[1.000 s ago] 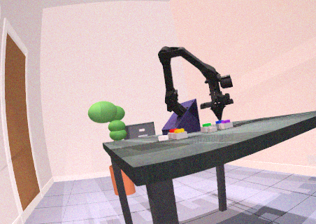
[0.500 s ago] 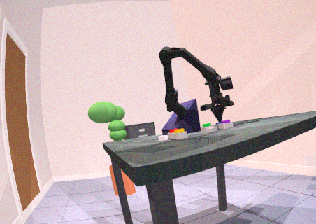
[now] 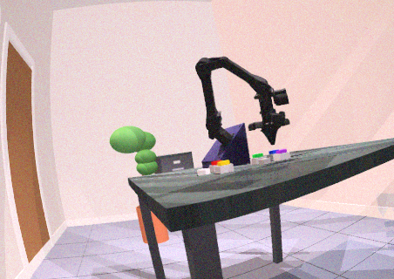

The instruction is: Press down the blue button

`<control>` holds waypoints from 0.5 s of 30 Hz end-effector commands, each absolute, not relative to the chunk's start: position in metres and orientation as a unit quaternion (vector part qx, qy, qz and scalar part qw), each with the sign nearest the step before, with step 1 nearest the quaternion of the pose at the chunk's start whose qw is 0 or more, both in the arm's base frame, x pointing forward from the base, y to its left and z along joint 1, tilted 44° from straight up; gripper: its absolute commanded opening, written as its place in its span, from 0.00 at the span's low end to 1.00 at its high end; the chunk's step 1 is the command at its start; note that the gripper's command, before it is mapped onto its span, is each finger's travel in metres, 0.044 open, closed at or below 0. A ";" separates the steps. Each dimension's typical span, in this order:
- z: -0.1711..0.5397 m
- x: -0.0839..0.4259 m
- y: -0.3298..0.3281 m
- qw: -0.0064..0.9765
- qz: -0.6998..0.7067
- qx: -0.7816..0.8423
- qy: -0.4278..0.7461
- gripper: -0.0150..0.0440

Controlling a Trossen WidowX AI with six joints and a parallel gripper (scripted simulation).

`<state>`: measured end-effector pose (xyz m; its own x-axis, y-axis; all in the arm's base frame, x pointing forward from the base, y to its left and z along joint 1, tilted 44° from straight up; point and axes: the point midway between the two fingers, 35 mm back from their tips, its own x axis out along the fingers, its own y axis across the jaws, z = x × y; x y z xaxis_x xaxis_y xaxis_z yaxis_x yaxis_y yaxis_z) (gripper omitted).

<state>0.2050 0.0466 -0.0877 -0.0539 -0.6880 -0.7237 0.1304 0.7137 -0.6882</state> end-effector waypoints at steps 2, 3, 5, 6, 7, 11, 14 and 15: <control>-0.086 0.215 0.061 0.654 -0.314 -0.207 0.656 0.42; -0.087 0.222 0.069 0.654 -0.313 -0.207 0.656 0.47; -0.088 0.235 0.085 0.655 -0.313 -0.207 0.656 0.56; -0.089 0.240 0.093 0.655 -0.313 -0.206 0.656 0.60; -0.090 0.246 0.101 0.655 -0.313 -0.206 0.656 0.64; -0.091 0.265 0.133 0.656 -0.312 -0.205 0.656 0.82; -0.092 0.271 0.144 0.656 -0.312 -0.205 0.656 0.93; -0.092 0.271 0.144 0.656 -0.312 -0.205 0.656 0.93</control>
<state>0.2694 0.1372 -0.0903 -0.0429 -0.6757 -0.7359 0.1416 0.7250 -0.6740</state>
